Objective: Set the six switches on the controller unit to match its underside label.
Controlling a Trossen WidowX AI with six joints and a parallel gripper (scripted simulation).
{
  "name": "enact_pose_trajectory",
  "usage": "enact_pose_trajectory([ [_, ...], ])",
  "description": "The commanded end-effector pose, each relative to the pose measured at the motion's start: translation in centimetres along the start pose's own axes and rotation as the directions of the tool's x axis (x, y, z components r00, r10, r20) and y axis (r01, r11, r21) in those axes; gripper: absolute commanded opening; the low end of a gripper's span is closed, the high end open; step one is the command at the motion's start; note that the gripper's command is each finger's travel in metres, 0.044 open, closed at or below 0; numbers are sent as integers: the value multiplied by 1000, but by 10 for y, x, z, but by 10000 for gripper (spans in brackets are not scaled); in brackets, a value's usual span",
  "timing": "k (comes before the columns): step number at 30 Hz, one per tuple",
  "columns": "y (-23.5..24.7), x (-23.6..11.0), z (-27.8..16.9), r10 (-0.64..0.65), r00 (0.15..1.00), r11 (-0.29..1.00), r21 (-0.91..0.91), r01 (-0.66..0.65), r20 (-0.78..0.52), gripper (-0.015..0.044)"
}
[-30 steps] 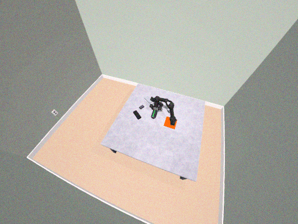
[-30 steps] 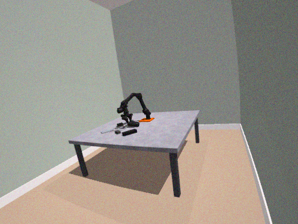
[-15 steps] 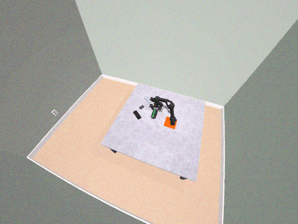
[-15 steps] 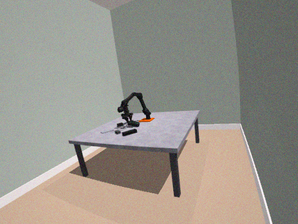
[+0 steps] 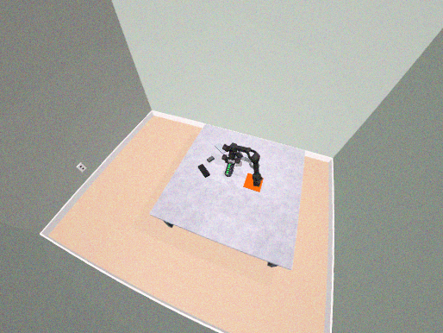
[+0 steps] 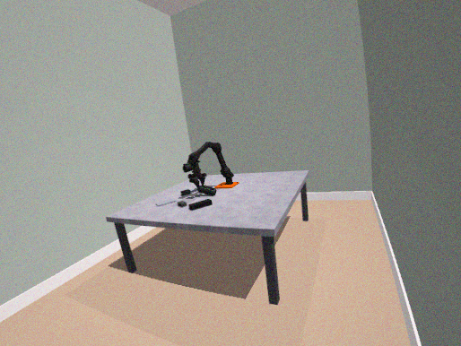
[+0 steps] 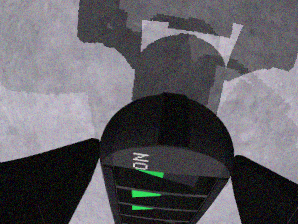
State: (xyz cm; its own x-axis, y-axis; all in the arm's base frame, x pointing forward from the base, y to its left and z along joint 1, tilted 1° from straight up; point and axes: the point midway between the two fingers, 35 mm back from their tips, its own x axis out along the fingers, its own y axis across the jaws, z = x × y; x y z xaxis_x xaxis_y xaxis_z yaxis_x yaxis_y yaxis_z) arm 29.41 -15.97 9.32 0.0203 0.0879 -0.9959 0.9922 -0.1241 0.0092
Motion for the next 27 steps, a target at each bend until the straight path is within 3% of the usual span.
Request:
enact_pose_trajectory([
  [1,0,-6,-4,6,1000,1000,0,-6,8,336],
  [27,0,-20,-21,6,998,1000,0,-6,61,336],
])
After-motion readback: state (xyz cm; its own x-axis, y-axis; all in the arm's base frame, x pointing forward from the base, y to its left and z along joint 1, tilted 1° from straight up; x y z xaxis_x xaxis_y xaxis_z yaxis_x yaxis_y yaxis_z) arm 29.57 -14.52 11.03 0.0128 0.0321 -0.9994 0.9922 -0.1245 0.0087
